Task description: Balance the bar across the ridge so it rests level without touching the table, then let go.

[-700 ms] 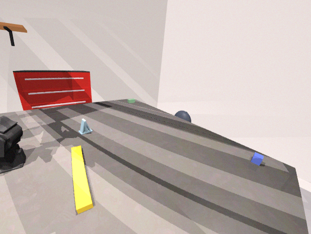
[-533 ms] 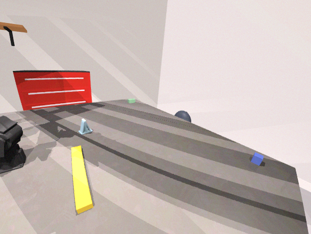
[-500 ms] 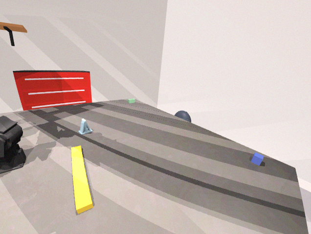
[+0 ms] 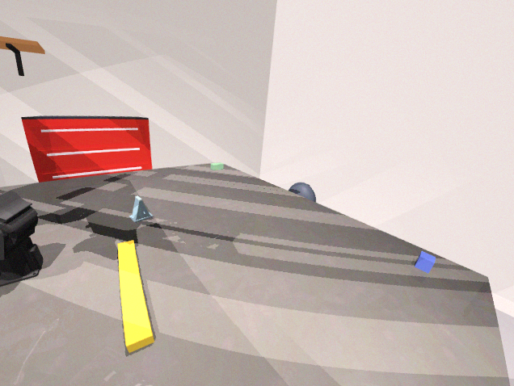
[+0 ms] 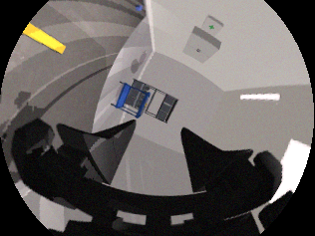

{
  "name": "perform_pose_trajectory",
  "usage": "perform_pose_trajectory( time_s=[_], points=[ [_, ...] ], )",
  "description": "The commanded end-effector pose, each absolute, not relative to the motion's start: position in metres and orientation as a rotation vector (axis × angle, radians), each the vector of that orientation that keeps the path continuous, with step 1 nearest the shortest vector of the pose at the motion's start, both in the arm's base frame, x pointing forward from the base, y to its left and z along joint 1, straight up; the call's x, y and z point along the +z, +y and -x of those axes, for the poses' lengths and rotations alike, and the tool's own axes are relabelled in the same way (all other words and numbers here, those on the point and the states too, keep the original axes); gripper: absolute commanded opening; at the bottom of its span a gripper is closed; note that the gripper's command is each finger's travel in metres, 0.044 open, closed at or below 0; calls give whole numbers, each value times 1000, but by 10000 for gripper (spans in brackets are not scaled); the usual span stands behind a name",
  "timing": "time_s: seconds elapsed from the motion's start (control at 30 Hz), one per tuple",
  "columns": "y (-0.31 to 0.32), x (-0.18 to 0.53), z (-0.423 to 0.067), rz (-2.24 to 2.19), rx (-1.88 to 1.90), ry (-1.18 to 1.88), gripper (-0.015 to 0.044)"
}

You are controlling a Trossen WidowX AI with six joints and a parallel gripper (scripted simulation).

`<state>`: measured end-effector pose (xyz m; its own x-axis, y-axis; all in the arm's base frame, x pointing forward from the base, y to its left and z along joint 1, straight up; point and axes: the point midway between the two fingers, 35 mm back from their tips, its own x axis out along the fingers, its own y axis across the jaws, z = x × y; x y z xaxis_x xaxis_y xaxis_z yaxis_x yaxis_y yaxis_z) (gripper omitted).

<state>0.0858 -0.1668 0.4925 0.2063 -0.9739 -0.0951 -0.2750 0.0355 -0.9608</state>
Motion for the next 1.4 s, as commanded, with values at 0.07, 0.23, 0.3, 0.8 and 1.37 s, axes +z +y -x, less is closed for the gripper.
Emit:
perform_pose_trajectory(
  time_s=[0.07, 0.23, 0.3, 0.8, 1.37],
  points=[
    [-179, 437, -142, 1565, -522, 1357, 315],
    [-183, 390, -173, 1608, -263, 1400, 315],
    [-184, 370, -183, 1615, -158, 1411, 315],
    [-166, 218, -214, 1485, 607, 1393, 315],
    [-118, 117, -191, 1159, 1118, 1245, 315]
  ],
)
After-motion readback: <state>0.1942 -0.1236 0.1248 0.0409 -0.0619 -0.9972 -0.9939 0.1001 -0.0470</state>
